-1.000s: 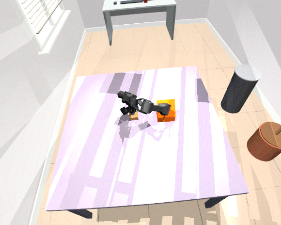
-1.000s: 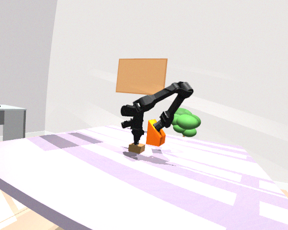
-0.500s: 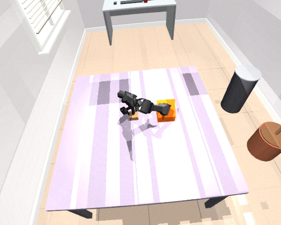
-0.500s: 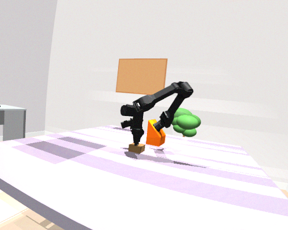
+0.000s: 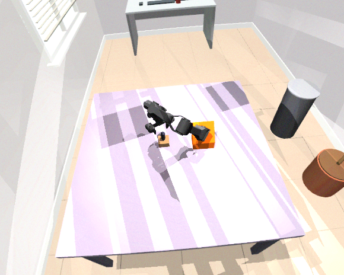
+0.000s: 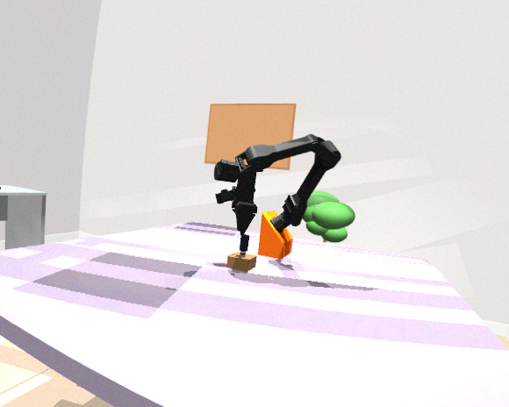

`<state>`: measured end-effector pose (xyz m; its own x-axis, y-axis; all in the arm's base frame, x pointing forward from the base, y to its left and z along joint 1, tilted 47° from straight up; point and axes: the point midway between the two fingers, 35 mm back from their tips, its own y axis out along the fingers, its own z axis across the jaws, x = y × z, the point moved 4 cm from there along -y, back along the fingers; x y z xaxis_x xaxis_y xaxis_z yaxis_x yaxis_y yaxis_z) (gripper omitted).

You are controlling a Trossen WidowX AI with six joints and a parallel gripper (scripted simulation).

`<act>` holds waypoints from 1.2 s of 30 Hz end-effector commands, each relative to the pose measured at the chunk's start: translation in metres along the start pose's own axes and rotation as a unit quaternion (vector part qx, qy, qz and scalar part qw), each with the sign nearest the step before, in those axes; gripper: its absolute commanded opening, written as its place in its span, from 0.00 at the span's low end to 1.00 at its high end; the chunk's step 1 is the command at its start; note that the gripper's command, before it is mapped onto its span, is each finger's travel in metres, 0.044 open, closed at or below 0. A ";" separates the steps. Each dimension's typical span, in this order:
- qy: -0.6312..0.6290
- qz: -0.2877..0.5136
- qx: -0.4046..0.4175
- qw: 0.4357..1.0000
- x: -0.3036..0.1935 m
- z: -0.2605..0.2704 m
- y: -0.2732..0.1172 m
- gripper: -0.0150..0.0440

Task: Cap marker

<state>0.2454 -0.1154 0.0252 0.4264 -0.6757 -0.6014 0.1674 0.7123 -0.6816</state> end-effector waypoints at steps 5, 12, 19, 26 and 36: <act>-0.236 0.008 -0.009 0.972 -0.007 0.001 -0.013 0.69; -0.494 0.019 -0.011 0.869 -0.015 0.001 -0.025 0.38; -0.500 0.019 -0.011 0.865 -0.015 0.001 -0.026 0.25; -0.500 0.019 -0.011 0.865 -0.015 0.001 -0.025 0.25; -0.501 0.019 -0.011 0.865 -0.015 0.000 -0.014 0.25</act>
<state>0.2378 -0.1196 0.0474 0.9898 -0.1365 0.0396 0.1261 0.7143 -0.6884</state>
